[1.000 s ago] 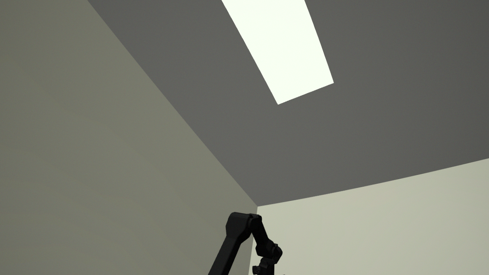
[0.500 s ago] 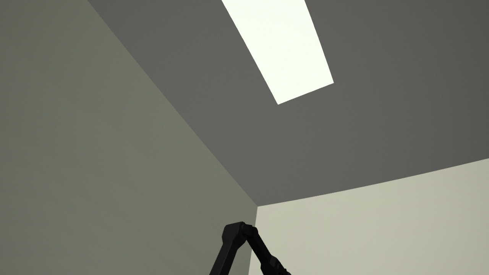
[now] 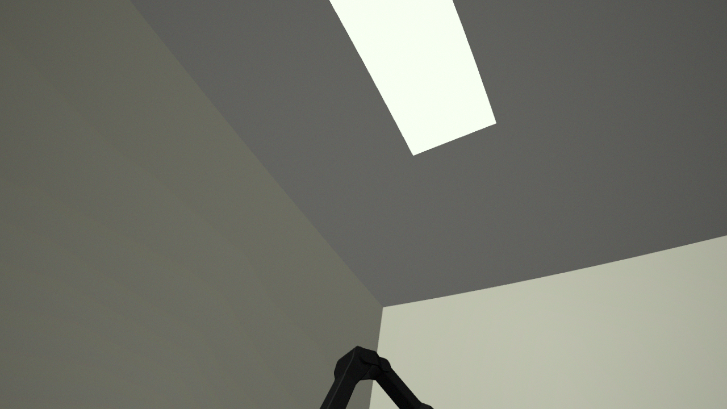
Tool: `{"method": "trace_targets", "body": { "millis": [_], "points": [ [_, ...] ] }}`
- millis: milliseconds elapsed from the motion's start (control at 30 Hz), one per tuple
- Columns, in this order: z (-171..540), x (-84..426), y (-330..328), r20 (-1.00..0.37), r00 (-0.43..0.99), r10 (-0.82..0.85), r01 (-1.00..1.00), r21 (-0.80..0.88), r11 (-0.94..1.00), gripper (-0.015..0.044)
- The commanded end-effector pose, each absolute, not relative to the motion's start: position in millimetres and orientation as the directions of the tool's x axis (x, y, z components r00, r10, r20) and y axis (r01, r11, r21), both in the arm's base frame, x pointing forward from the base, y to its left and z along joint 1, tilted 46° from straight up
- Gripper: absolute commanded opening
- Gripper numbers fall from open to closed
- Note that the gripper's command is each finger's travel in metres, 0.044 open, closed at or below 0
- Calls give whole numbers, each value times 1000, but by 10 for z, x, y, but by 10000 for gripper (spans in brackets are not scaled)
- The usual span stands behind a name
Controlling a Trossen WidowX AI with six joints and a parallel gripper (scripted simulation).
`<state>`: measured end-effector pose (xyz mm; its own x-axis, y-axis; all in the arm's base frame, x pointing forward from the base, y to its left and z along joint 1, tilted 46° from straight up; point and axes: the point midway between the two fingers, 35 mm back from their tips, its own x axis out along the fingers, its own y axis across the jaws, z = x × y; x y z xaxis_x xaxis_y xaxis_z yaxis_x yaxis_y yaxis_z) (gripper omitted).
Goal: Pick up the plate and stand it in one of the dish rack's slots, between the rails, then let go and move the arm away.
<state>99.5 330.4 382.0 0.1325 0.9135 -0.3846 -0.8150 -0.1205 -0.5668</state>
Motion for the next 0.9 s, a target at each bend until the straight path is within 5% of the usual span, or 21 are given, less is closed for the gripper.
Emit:
{"method": "trace_targets", "body": {
  "millis": [0,867],
  "points": [
    [3589,1287,3312,-452,176,874,-849,-519,-98,400],
    [2057,3118,2287,-802,244,545,-961,-125,247,400]
  ]
}}
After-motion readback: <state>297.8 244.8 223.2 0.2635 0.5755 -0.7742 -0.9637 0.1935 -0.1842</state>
